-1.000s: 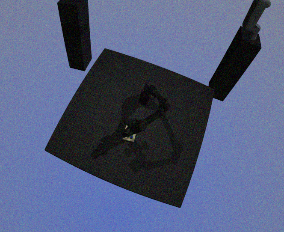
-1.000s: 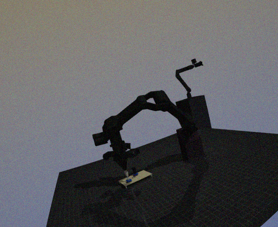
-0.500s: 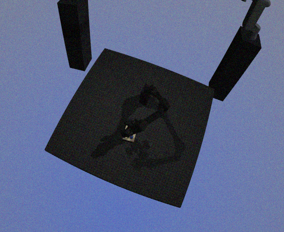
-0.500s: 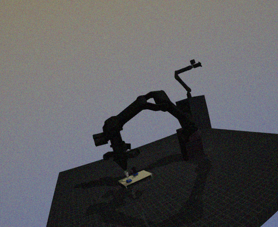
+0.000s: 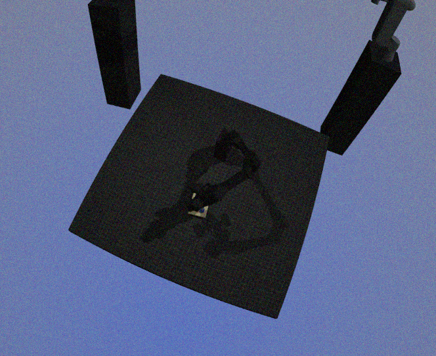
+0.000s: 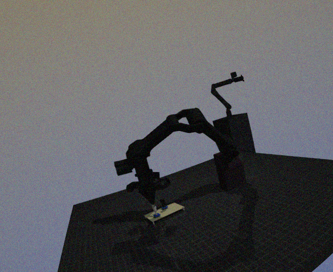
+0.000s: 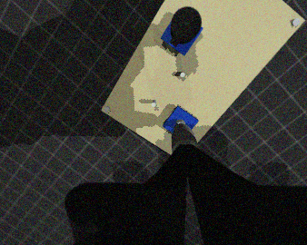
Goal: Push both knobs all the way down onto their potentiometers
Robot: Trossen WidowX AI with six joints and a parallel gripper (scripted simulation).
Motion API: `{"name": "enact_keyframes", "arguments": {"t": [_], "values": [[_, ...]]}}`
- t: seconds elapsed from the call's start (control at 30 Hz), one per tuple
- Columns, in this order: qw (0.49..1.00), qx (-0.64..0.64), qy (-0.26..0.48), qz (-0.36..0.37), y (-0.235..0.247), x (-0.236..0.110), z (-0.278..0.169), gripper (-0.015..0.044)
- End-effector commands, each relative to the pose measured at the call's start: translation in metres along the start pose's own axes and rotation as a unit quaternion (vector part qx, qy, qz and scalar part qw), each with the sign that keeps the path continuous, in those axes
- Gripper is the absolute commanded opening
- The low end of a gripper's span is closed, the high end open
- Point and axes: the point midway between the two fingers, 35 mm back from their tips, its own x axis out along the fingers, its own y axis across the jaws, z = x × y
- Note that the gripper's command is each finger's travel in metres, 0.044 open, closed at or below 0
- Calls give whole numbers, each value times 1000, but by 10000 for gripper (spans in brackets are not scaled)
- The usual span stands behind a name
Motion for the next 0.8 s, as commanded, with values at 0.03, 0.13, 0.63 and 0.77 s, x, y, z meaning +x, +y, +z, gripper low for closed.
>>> {"name": "enact_keyframes", "arguments": {"t": [0.03, 0.13, 0.63, 0.77], "values": [[1000, -2, 1, -2, -1, 4, -2, 0], [1000, -2, 1, -2, -1, 5, -2, 0], [1000, -2, 1, -2, -1, 9, -2, 0], [1000, -2, 1, -2, -1, 10, -2, 0]]}}
